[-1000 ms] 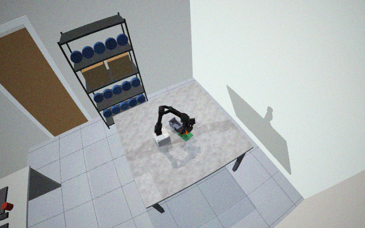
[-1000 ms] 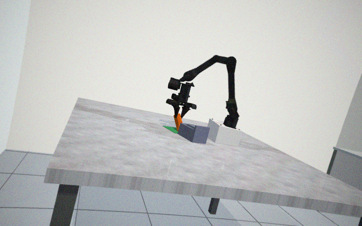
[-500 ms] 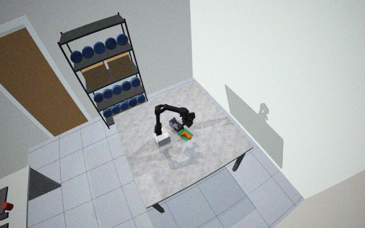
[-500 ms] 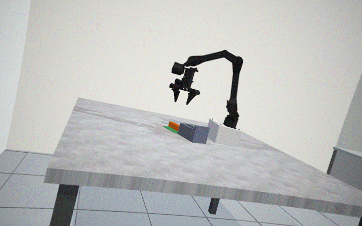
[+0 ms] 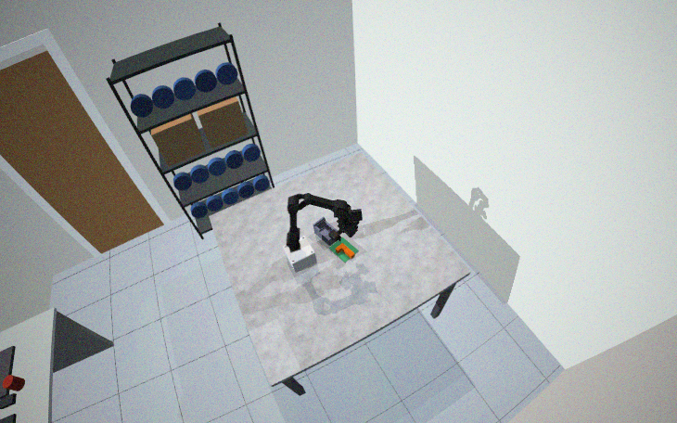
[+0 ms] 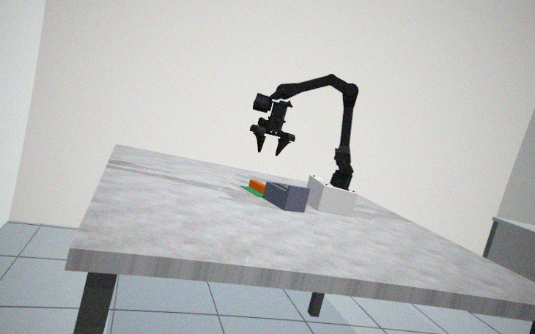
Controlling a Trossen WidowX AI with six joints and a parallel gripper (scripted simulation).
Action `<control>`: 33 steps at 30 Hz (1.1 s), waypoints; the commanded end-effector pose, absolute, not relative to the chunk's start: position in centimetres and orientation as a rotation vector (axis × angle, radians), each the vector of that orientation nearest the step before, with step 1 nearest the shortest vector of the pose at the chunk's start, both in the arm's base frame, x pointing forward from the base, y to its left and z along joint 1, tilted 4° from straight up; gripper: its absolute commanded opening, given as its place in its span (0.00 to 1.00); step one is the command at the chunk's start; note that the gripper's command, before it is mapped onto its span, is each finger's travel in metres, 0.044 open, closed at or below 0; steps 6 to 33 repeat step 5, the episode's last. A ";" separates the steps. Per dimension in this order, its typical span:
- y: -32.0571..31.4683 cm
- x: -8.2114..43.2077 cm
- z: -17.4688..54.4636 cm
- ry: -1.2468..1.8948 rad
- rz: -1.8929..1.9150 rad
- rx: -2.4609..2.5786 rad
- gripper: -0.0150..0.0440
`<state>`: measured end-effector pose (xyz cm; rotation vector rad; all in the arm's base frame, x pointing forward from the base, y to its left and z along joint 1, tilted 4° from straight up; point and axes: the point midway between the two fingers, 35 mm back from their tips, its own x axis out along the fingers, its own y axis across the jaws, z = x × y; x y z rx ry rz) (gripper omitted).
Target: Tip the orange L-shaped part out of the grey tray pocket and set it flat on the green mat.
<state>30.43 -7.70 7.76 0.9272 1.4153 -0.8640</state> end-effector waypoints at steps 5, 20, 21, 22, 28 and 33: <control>-7.7 30.5 7.8 1.413 -0.863 0.928 0.93; -7.7 30.5 7.8 1.413 -0.863 0.928 0.93; -7.7 30.5 7.8 1.413 -0.863 0.928 0.93; -7.7 30.5 7.8 1.413 -0.863 0.928 0.93; -7.7 30.5 7.8 1.413 -0.863 0.928 0.93; -7.7 30.5 7.8 1.413 -0.863 0.928 0.93</control>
